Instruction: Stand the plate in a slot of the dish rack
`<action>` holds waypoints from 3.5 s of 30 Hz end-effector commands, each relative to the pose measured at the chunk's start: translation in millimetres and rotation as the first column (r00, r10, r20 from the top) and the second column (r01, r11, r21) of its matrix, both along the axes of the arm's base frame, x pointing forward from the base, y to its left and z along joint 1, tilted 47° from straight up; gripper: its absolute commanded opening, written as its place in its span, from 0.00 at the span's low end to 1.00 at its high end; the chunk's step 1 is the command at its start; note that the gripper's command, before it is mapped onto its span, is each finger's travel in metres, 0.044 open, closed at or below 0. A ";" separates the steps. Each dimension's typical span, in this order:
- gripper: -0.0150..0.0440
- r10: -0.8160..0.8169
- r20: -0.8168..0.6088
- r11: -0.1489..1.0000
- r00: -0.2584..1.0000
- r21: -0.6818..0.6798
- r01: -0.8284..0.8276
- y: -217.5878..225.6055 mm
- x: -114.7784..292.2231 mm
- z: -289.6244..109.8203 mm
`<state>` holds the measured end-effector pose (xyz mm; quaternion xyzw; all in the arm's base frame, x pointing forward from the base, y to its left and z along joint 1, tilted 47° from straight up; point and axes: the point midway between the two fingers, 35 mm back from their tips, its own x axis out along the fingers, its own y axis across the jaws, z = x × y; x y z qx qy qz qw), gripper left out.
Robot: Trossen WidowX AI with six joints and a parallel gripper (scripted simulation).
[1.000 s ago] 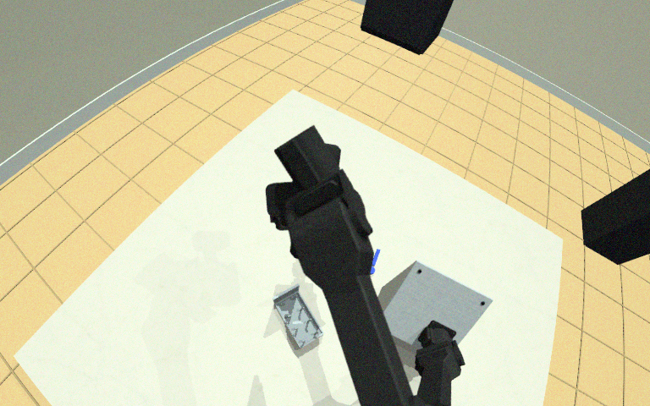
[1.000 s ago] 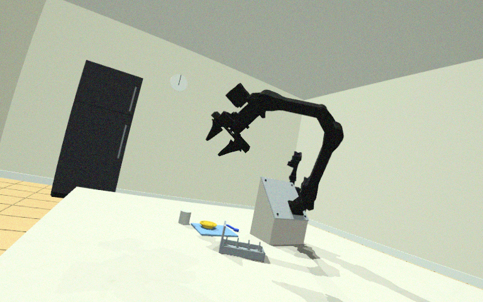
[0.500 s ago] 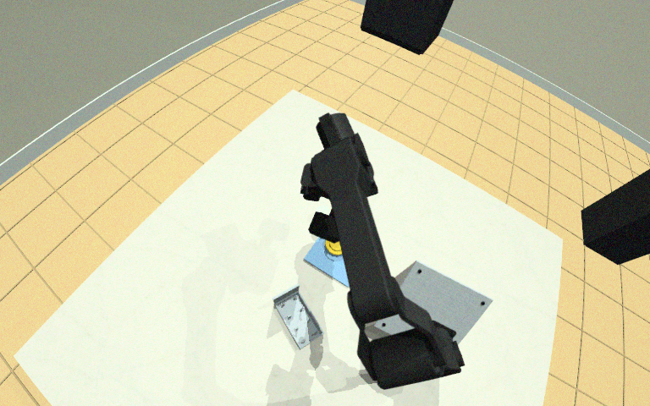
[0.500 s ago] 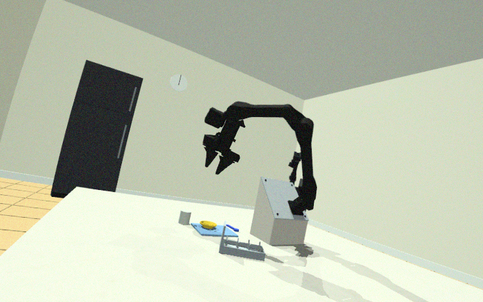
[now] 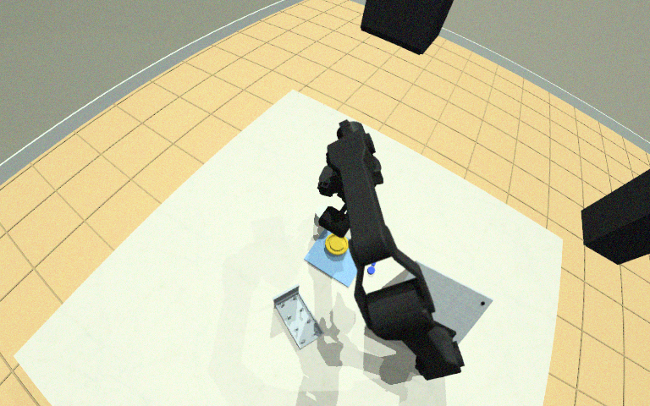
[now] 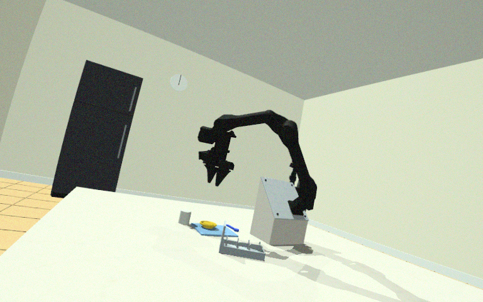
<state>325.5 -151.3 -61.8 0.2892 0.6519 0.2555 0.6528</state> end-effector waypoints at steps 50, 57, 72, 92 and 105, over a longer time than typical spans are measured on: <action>0.93 0.011 -0.015 1.000 1.000 0.024 -0.010 127.9 -9.8 -106.0; 0.90 0.011 -0.015 1.000 1.000 0.024 -0.010 128.1 -9.8 -106.1; 0.69 0.011 -0.015 1.000 1.000 0.024 -0.010 127.3 -9.5 -105.6; 0.25 0.003 -0.004 1.000 1.000 0.004 -0.003 35.0 5.2 -31.2; 0.25 0.010 -0.015 1.000 1.000 0.015 -0.010 -1.8 7.1 2.7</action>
